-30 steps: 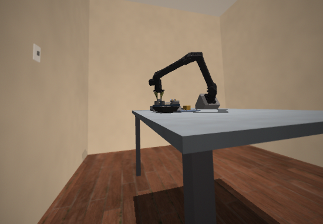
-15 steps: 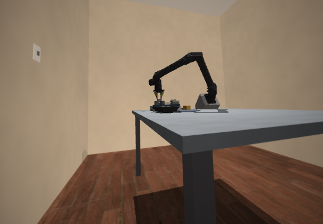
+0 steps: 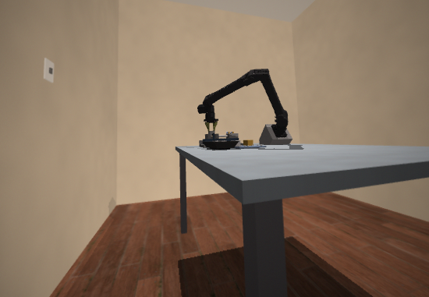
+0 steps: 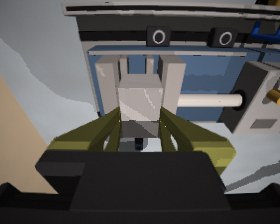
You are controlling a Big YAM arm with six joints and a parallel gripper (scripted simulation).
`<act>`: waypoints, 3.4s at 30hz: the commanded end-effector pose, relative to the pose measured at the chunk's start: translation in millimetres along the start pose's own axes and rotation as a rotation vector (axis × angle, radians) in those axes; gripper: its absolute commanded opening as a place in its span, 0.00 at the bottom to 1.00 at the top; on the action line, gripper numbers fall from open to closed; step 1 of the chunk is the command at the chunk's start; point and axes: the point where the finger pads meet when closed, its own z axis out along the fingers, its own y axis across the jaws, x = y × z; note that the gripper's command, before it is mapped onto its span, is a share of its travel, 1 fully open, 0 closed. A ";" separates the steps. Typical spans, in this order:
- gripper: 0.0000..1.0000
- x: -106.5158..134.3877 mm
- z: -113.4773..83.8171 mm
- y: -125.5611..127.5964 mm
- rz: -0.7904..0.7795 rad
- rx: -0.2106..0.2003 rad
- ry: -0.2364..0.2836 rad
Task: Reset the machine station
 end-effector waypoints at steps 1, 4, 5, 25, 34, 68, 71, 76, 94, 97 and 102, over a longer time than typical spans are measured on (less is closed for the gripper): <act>0.00 1.9 5.7 7.1 -0.012 0.001 -0.001; 0.00 2.1 5.7 7.2 -0.012 0.001 -0.001; 0.00 2.2 5.7 7.2 -0.012 0.002 -0.001; 0.00 10.8 0.8 10.4 -0.020 -0.006 -0.007; 0.00 14.8 -1.4 11.2 -0.024 -0.008 -0.009; 0.00 15.4 -3.5 10.4 -0.023 -0.011 -0.009; 0.00 15.4 -3.5 10.4 -0.023 -0.011 -0.009; 0.00 15.4 -3.6 10.3 -0.022 -0.012 -0.009; 0.00 15.5 -3.9 10.4 -0.023 -0.012 -0.009; 0.00 15.7 -4.2 10.5 -0.023 -0.011 -0.009; 0.00 15.9 -4.7 10.7 -0.023 -0.011 -0.009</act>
